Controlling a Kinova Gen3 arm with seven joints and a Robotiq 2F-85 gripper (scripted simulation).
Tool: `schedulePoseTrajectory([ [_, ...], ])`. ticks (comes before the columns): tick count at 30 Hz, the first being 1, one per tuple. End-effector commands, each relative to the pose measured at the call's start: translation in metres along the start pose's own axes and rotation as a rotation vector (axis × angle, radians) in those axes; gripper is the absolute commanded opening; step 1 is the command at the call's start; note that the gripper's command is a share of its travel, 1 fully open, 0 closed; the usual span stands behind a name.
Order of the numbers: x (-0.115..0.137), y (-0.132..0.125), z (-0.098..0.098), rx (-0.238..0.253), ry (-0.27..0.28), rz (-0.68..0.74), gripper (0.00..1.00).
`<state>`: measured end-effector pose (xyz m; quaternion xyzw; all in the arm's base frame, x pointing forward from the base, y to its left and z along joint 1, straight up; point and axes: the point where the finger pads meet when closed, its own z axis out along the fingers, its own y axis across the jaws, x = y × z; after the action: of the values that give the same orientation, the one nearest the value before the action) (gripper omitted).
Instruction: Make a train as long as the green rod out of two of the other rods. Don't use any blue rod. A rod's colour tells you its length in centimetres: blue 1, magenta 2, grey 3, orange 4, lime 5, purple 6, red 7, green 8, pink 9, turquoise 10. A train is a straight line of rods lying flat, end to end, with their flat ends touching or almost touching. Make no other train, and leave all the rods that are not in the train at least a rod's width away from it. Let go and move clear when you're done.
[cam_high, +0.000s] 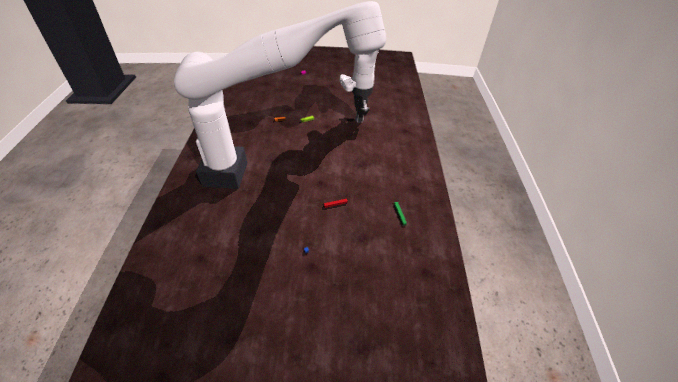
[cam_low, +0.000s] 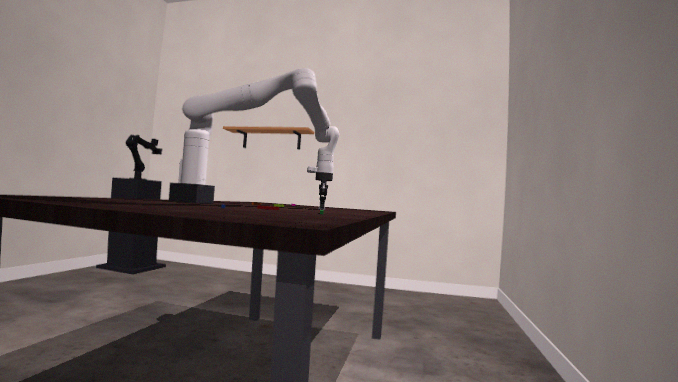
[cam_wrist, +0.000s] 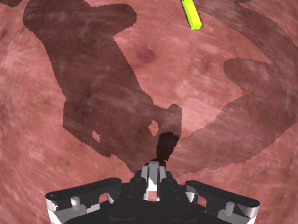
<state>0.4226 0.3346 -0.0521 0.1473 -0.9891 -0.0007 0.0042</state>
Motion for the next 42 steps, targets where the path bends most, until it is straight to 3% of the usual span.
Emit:
schedulePoseTrajectory([
  [1, -0.0006, 0.0002, -0.001, 0.0, -0.002, 0.0, 0.05],
  [25, -0.0006, 0.0002, -0.001, 0.0, -0.002, 0.0, 0.05],
  [35, -0.0006, 0.0002, -0.001, 0.0, -0.002, 0.0, 0.2],
  [42, -0.0006, 0.0002, -0.001, 0.0, -0.002, 0.0, 0.24],
])
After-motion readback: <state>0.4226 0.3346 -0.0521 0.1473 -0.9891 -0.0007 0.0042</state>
